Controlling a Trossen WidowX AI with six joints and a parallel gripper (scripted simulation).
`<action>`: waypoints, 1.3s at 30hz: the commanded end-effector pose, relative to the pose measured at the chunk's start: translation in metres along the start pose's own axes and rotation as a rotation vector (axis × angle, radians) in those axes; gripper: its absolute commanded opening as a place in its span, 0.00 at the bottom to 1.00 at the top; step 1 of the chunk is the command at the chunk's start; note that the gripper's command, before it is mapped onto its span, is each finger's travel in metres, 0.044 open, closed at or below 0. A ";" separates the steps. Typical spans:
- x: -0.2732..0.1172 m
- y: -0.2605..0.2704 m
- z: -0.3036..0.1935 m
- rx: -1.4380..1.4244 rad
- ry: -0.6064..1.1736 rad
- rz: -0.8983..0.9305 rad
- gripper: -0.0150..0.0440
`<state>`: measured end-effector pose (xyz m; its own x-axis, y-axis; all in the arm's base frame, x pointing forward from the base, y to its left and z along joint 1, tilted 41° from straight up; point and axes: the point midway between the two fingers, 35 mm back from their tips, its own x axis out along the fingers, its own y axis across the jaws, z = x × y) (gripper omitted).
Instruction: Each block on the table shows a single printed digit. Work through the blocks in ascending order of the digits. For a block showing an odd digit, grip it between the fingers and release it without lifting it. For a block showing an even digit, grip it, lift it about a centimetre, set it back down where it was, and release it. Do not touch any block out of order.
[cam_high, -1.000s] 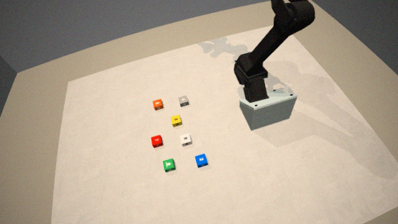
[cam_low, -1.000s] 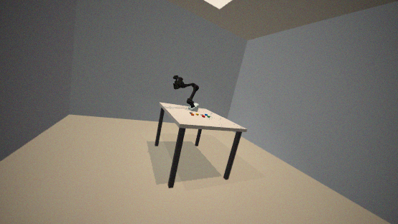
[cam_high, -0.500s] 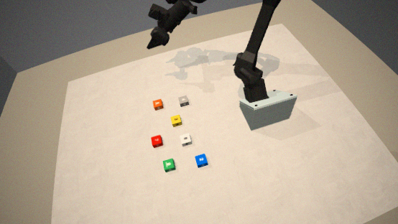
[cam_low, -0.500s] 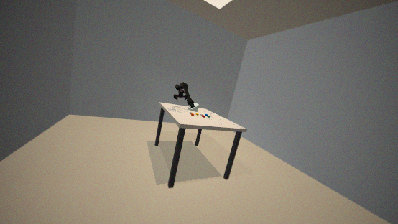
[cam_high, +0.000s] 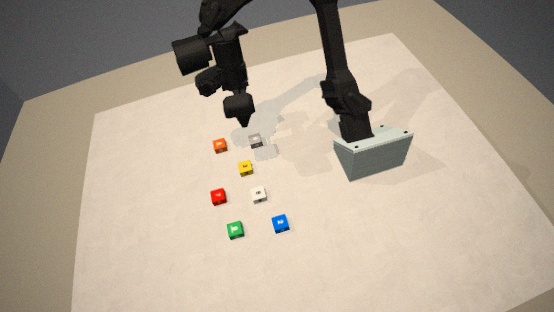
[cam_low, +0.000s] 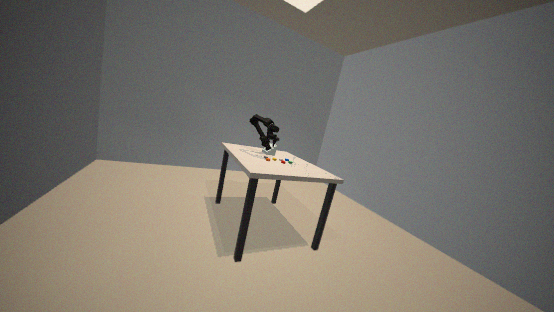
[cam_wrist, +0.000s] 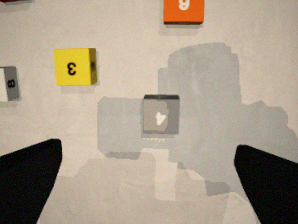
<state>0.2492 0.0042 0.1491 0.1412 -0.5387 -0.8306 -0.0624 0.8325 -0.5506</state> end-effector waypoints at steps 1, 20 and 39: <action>-0.009 0.008 -0.007 -0.065 0.037 -0.120 0.93; -0.009 0.008 -0.007 -0.065 0.037 -0.120 0.93; 0.000 0.073 0.022 -0.063 0.035 -0.117 0.93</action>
<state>0.2659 0.0662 0.1114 0.1137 -0.6402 -0.7598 -0.1159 0.7510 -0.6501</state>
